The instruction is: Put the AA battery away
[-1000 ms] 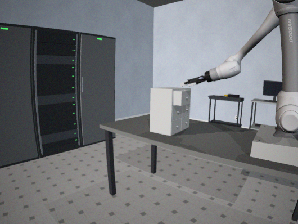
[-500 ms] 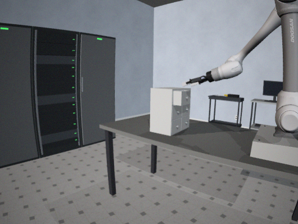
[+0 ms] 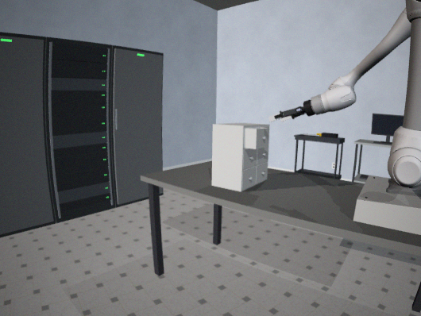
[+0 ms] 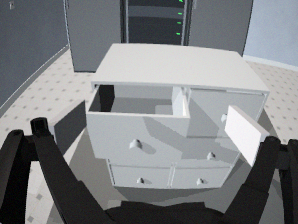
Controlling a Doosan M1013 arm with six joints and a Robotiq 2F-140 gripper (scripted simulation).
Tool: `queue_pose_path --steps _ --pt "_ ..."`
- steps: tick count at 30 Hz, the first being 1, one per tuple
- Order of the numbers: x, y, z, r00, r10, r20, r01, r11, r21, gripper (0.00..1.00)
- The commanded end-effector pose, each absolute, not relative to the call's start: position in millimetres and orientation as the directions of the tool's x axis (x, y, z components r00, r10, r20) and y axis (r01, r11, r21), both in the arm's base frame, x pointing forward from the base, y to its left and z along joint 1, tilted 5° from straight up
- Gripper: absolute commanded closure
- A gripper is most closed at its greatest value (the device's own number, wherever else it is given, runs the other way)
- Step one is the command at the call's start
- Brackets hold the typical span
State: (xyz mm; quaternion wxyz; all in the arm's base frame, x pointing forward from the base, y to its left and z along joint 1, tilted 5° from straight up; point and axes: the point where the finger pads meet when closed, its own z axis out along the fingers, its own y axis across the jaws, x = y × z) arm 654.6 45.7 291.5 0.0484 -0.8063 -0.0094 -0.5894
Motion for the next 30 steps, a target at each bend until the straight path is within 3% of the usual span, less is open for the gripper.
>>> queue_pose_path --steps 1,10,30 --pt "637 44 292 0.305 -0.042 0.951 0.073 -0.995 -0.067 0.0" --pt "587 41 293 0.305 -0.042 0.951 0.073 -0.995 -0.067 0.0" --pt "554 38 293 0.305 -0.042 0.951 0.073 -0.995 -0.067 0.0"
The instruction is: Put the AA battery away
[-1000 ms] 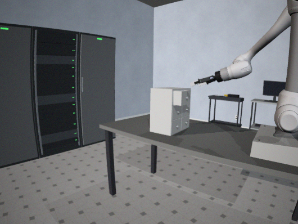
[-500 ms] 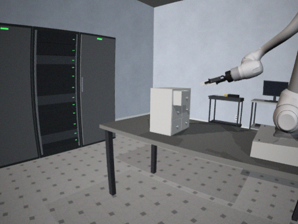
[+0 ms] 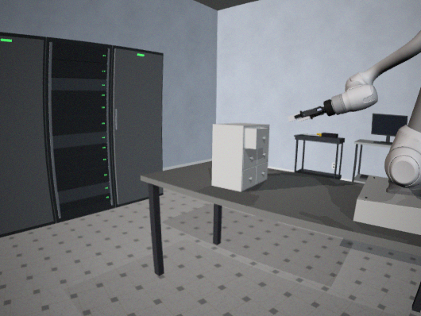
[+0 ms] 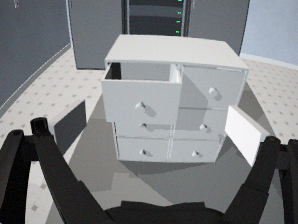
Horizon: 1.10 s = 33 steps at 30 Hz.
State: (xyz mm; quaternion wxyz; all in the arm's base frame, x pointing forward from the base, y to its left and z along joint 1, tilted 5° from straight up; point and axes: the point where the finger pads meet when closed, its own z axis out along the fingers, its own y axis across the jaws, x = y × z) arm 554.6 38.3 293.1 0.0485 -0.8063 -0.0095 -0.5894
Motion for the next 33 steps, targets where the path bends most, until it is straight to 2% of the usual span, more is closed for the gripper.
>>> queue_pose_path --steps 1,33 --pt "554.4 38.2 293.1 0.305 -0.042 0.951 0.073 -0.995 -0.067 0.0" --pt "554.2 38.3 296.1 0.393 -0.034 0.919 0.073 -0.995 -0.068 0.0"
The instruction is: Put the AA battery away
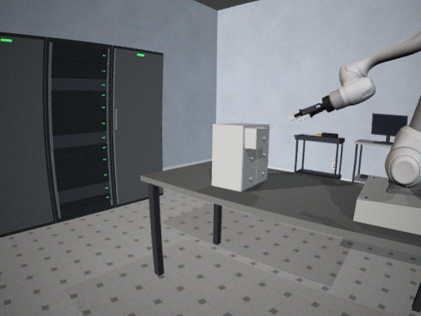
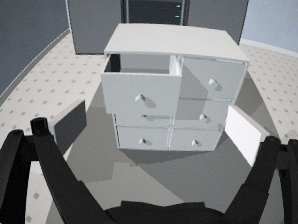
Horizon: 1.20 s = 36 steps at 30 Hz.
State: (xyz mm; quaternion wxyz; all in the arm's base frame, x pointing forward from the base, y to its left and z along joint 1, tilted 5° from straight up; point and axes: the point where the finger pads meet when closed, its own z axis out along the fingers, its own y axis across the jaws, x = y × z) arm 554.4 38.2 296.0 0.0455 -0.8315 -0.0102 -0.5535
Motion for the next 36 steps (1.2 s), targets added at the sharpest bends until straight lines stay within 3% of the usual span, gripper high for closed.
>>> queue_pose_path --steps 1,36 --pt "554.2 38.2 296.3 0.399 -0.033 0.916 0.073 -0.995 -0.068 0.0" --pt "554.1 37.8 302.7 0.564 -0.015 0.826 0.073 -0.995 -0.068 0.0"
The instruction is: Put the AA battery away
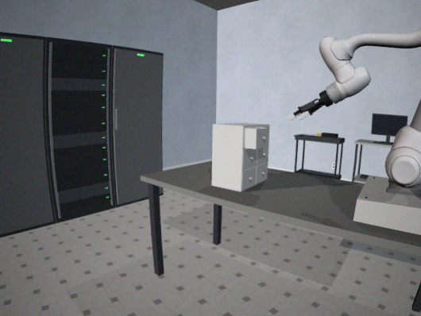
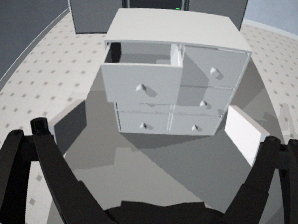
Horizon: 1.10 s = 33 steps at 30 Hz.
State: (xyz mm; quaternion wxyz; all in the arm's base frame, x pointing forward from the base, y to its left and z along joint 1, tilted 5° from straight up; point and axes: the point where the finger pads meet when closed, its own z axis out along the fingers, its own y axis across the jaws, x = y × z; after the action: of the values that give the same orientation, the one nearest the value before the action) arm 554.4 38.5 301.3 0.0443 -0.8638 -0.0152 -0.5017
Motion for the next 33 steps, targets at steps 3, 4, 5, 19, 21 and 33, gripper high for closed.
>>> queue_pose_path --steps 3,4,5,19,21,33 --pt "554 38 304 0.59 -0.011 0.807 0.075 -0.995 -0.069 0.0" --pt "554 38 304 0.6 -0.01 0.8 0.074 -0.995 -0.068 0.0" --pt "554 38 305 0.61 -0.009 0.792 0.073 -0.995 -0.068 0.0" --pt "554 37 316 0.84 0.025 0.542 0.073 -0.995 -0.067 0.0" --pt "553 37 318 0.873 0.031 0.487 0.073 -0.995 -0.067 0.0" --pt "553 36 326 0.969 0.054 0.241 0.073 -0.995 -0.067 0.0"
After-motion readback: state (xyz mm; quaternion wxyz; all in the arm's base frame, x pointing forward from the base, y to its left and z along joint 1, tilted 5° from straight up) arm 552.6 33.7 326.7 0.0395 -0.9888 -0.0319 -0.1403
